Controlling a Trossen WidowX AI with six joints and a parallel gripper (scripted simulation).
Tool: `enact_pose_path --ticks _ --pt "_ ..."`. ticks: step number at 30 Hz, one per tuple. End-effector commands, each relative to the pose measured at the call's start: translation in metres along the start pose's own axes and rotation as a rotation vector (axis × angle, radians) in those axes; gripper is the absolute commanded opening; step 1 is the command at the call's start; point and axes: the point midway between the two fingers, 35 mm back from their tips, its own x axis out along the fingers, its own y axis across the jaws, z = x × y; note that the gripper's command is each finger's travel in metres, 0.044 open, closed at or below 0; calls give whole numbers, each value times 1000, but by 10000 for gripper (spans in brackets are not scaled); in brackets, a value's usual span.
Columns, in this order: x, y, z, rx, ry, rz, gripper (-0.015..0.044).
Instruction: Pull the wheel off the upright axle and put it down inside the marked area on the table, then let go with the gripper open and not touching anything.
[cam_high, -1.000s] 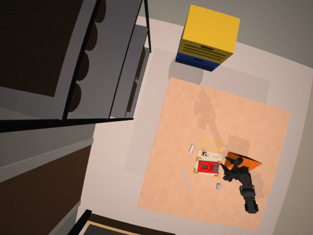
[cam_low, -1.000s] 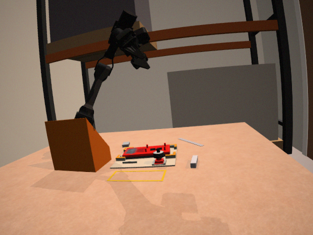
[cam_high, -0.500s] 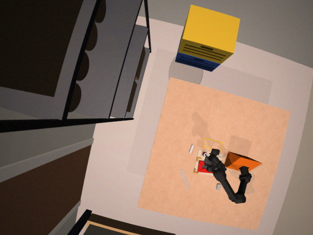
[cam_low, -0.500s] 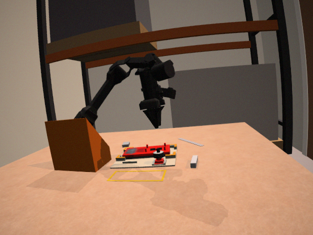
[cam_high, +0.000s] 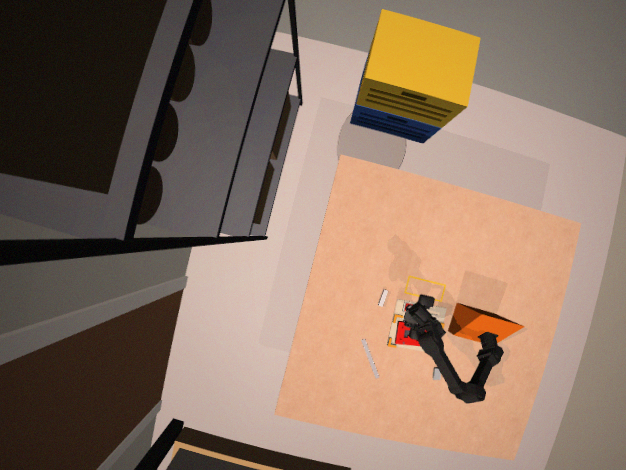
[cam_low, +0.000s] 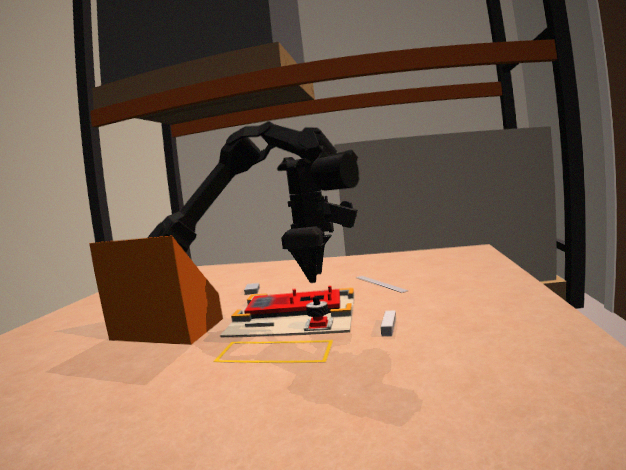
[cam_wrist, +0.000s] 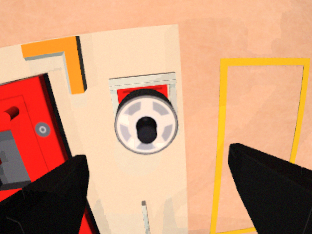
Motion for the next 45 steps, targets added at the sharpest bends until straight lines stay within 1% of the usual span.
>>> enact_pose_path --ticks 1,5,10,14,22,27,28,45 --pt "28 1 -2 6 14 10 300" --pt "57 4 -4 6 14 13 300" --pt "62 5 -5 6 14 14 300" --pt "59 5 -5 1 24 11 195" --pt "59 5 -5 1 24 11 142" --pt "58 5 -5 1 24 11 10" --pt "58 5 -5 1 24 11 0" --pt "52 5 -5 2 22 11 0"
